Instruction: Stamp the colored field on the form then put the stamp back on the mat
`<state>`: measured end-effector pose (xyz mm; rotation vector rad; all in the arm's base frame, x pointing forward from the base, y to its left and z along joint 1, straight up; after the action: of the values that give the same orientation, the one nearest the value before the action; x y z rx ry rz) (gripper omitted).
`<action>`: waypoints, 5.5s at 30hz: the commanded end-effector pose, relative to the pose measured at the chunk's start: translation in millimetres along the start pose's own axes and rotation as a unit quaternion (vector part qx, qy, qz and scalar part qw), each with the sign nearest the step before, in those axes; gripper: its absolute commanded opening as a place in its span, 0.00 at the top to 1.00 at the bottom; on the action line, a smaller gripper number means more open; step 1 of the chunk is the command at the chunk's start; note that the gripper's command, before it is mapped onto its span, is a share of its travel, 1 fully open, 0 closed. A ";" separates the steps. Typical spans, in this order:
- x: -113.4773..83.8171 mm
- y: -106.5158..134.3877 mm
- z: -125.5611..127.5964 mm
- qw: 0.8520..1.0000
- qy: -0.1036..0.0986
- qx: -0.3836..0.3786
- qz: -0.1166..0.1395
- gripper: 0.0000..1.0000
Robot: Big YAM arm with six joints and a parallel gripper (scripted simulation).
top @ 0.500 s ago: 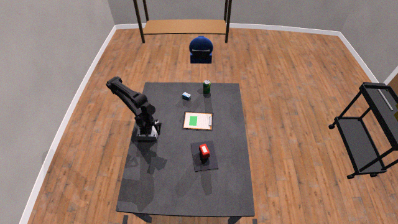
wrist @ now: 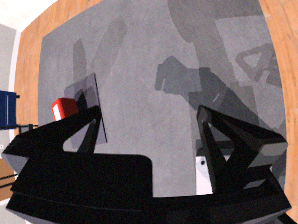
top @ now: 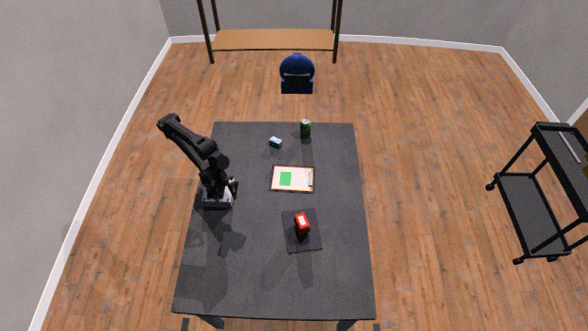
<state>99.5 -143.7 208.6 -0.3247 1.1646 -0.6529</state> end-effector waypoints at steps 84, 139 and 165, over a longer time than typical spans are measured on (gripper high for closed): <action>73.3 121.0 335.8 0.854 0.052 -0.381 0.351 0.00; -2.3 360.6 254.2 0.610 -0.115 -0.707 0.340 0.00; -2.3 360.6 254.2 0.610 -0.115 -0.707 0.340 0.00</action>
<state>434.0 109.8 90.0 -1.1498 1.2479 1.1520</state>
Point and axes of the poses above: the point where the finger pads meet when closed, its own x axis out along the fingers, its own z axis across the jaws, y = z × x, the point moved 4 cm from there along -x, back along the fingers, and after that the axes turned 1 degree about x, right-handed, at the moved point
